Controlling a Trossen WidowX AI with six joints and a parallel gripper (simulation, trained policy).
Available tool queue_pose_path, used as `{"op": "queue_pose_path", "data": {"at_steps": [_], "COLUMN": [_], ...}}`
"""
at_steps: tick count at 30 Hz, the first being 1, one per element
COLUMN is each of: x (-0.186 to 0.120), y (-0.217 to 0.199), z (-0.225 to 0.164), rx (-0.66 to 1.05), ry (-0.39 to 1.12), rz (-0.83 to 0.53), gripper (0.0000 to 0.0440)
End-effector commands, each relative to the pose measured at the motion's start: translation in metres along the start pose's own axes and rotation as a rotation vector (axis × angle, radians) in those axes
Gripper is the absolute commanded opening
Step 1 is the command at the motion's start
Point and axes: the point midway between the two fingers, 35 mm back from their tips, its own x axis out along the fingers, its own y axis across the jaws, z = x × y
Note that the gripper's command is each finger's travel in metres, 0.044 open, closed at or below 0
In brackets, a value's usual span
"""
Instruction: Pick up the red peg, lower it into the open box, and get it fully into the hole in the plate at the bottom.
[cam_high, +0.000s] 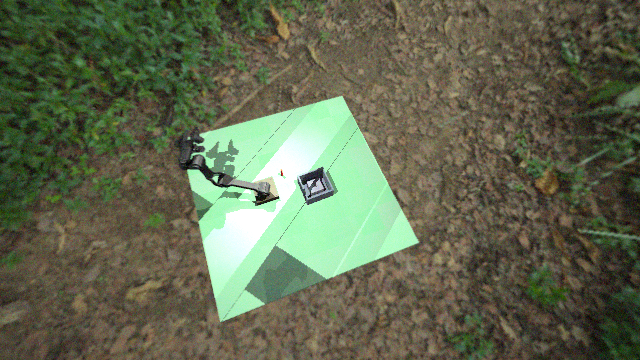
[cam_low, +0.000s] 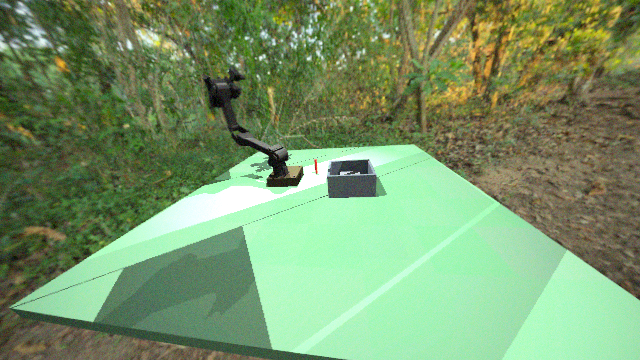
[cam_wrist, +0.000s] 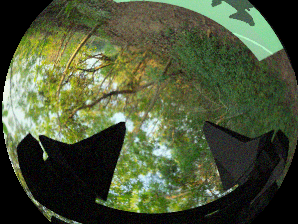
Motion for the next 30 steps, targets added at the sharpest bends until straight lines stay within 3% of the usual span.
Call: {"op": "queue_pose_path", "data": {"at_steps": [1,4,30], "x": [-0.002,-0.009,-0.057], "y": [0.003,0.012,0.127], "z": [-0.003,-0.011,-0.059], "rx": [0.027,0.117,0.919], "ry": [0.018,0.060,0.401], "rz": [-0.014,-0.046,-0.294], "gripper": [0.0417,0.0440,0.0440]}}
